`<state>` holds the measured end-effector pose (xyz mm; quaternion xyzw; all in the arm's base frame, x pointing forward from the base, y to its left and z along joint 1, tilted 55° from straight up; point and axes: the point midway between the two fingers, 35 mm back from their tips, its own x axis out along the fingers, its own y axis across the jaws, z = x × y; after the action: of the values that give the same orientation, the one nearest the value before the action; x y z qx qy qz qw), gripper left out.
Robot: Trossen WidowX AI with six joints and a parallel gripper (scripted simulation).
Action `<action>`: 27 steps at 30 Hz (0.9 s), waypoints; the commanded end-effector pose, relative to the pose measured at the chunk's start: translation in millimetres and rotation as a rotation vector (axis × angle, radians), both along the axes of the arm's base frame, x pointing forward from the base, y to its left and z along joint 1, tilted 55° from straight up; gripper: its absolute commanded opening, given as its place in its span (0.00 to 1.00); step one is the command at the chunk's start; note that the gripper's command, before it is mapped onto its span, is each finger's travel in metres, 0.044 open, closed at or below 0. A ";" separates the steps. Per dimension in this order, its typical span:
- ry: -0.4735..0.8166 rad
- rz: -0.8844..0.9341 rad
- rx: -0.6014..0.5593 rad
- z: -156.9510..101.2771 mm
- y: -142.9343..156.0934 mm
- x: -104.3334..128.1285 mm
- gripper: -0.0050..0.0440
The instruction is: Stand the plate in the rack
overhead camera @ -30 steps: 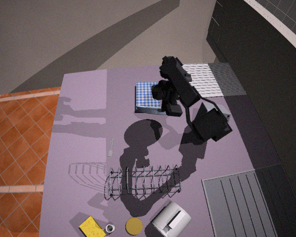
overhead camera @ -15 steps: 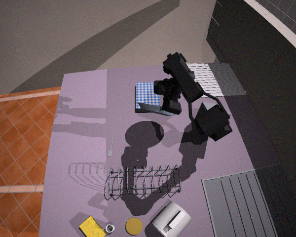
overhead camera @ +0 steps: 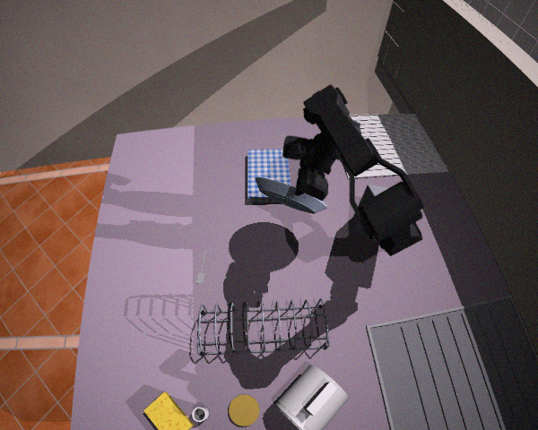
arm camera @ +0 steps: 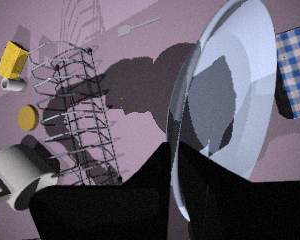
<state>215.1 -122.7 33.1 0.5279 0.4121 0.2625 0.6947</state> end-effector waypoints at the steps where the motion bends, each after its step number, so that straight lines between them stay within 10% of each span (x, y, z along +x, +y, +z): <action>1: 0.006 -0.035 0.012 2.6 -8.4 1.5 0.10; 27: 0.018 -0.047 0.023 3.1 -9.0 1.2 0.10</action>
<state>215.1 -127.9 34.7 0.5389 0.4095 0.2540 0.6909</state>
